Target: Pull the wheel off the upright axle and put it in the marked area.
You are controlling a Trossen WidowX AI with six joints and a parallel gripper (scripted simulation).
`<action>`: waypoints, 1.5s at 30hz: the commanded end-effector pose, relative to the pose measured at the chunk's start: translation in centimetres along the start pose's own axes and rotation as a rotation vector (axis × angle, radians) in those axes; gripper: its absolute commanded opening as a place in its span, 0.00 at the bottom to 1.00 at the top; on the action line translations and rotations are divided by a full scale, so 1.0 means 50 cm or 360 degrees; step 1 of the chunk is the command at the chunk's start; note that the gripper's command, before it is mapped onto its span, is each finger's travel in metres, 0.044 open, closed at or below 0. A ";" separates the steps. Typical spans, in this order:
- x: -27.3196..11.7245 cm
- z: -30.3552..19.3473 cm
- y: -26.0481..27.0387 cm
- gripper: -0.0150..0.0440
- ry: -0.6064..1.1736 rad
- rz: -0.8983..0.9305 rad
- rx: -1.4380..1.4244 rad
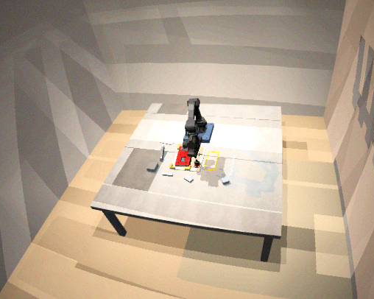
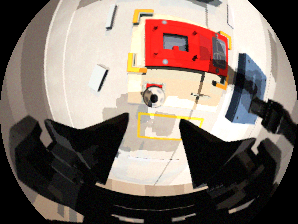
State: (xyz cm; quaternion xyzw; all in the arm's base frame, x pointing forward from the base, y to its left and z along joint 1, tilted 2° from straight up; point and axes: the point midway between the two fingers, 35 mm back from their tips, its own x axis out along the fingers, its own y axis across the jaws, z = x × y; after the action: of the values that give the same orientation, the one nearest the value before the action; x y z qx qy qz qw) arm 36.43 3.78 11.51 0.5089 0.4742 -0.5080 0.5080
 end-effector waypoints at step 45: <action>0.133 0.017 0.000 0.25 -0.0007 -0.0023 -0.0001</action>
State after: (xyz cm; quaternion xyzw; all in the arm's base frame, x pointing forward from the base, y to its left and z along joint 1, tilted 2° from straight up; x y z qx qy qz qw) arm 36.62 2.70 4.75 0.5042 0.4770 -0.5127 0.5053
